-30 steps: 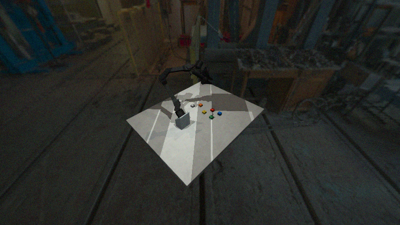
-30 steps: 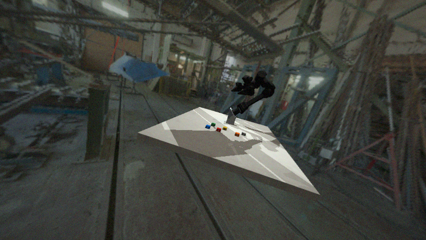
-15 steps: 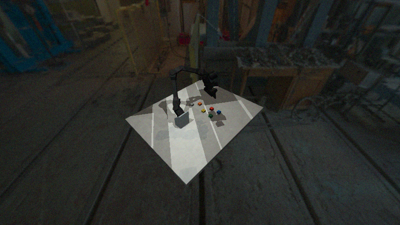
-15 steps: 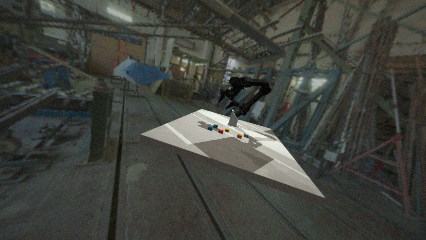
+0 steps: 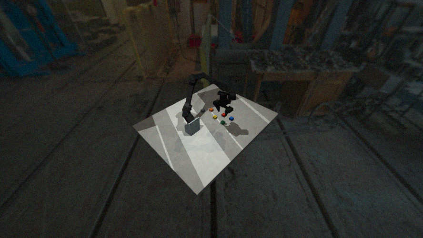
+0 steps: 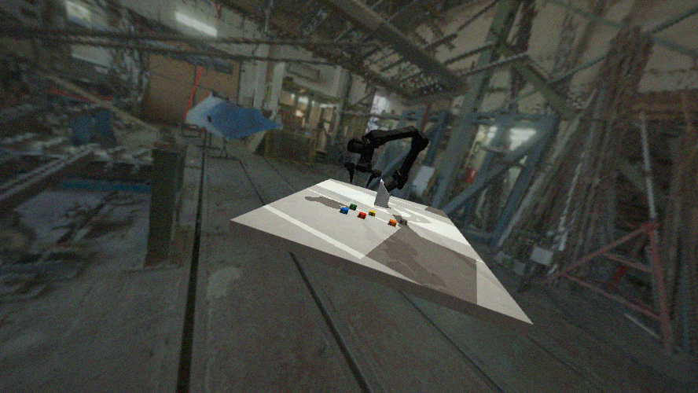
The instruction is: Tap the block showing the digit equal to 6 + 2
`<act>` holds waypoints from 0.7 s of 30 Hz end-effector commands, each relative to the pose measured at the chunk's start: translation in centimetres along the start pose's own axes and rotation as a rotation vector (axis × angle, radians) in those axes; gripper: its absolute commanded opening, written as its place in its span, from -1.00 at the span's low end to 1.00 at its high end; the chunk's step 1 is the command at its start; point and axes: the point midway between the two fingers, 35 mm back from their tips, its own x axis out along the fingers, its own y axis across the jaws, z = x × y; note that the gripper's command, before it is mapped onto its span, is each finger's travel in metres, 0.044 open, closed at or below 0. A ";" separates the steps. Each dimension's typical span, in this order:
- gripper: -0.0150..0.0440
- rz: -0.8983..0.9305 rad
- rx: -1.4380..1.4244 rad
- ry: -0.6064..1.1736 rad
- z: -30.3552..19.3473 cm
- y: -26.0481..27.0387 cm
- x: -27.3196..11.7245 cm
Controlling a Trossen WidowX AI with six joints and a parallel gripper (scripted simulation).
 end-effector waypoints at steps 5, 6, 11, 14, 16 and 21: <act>0.86 0.013 -0.028 -0.008 0.2 0.0 -0.1; 0.86 0.013 -0.028 -0.008 0.2 0.0 -0.1; 0.86 0.013 -0.028 -0.008 0.2 0.0 -0.1; 0.86 0.013 -0.028 -0.008 0.2 0.0 -0.1; 0.86 0.013 -0.028 -0.008 0.2 0.0 -0.1; 0.86 0.011 -0.027 -0.009 0.9 2.3 -0.2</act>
